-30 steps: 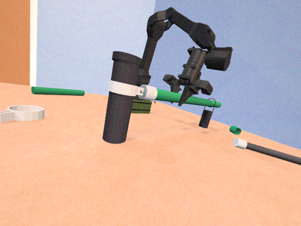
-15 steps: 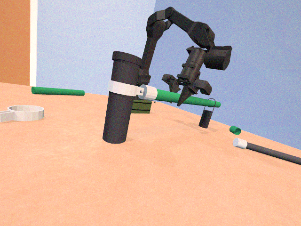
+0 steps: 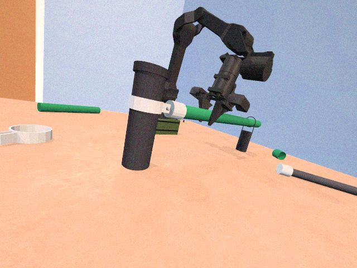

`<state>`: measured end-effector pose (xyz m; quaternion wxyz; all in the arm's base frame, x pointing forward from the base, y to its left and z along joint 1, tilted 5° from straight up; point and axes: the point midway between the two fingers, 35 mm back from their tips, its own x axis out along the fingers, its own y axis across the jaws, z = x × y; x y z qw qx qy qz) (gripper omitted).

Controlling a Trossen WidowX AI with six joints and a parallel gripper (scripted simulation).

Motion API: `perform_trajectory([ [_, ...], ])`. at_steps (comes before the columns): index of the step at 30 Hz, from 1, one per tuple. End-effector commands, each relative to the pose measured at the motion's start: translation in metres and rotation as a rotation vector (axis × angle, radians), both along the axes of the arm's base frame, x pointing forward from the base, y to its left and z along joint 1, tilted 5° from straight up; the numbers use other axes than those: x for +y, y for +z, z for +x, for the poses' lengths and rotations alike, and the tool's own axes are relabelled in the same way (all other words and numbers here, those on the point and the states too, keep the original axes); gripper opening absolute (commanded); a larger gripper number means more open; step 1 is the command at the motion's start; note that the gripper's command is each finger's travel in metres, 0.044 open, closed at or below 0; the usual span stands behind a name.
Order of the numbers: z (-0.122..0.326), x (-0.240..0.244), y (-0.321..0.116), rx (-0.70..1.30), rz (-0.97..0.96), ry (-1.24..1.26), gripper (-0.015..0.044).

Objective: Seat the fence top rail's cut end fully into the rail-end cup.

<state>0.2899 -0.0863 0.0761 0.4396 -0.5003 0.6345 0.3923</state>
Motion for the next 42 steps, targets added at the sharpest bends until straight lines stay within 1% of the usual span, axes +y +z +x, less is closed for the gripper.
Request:
perform_trajectory([
  [1,0.002,-0.006,0.005,-0.011,-0.012,0.001,0.0000],
  [15,0.002,-0.016,0.008,-0.011,-0.014,0.001,0.0000],
  [16,-0.001,-0.011,0.002,0.003,0.001,0.002,0.0000],
  [24,-0.001,-0.011,0.002,0.003,0.001,0.002,0.0000],
  [34,-0.001,-0.010,0.003,0.003,0.001,0.002,0.0263],
  [40,0.004,0.007,0.018,0.003,0.003,0.002,0.0420],
  [41,0.004,0.011,0.021,0.003,0.004,0.002,0.0440],
  [42,0.005,0.015,0.025,0.003,0.004,0.002,0.0440],
])
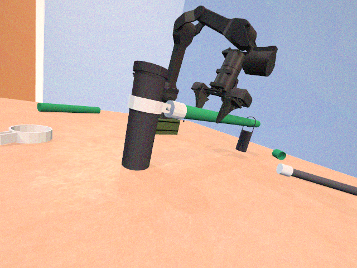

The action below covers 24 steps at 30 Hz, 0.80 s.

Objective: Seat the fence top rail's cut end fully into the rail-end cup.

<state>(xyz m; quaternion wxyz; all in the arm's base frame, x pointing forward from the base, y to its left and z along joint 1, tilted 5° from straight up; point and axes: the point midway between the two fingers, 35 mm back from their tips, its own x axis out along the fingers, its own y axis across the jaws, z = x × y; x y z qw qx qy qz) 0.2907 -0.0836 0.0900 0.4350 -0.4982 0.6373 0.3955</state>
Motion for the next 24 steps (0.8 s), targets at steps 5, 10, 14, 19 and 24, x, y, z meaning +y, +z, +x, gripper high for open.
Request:
perform_trajectory([
  [5,0.006,0.028,0.025,-0.009,0.006,0.001,0.0440],
  [10,0.007,0.028,0.032,-0.009,0.002,0.009,0.0440],
  [14,0.007,0.037,0.062,-0.009,0.003,0.009,0.0440],
  [19,0.007,0.039,0.069,-0.009,0.003,0.009,0.0440],
  [24,0.007,0.039,0.069,-0.009,0.003,0.009,0.0440],
])
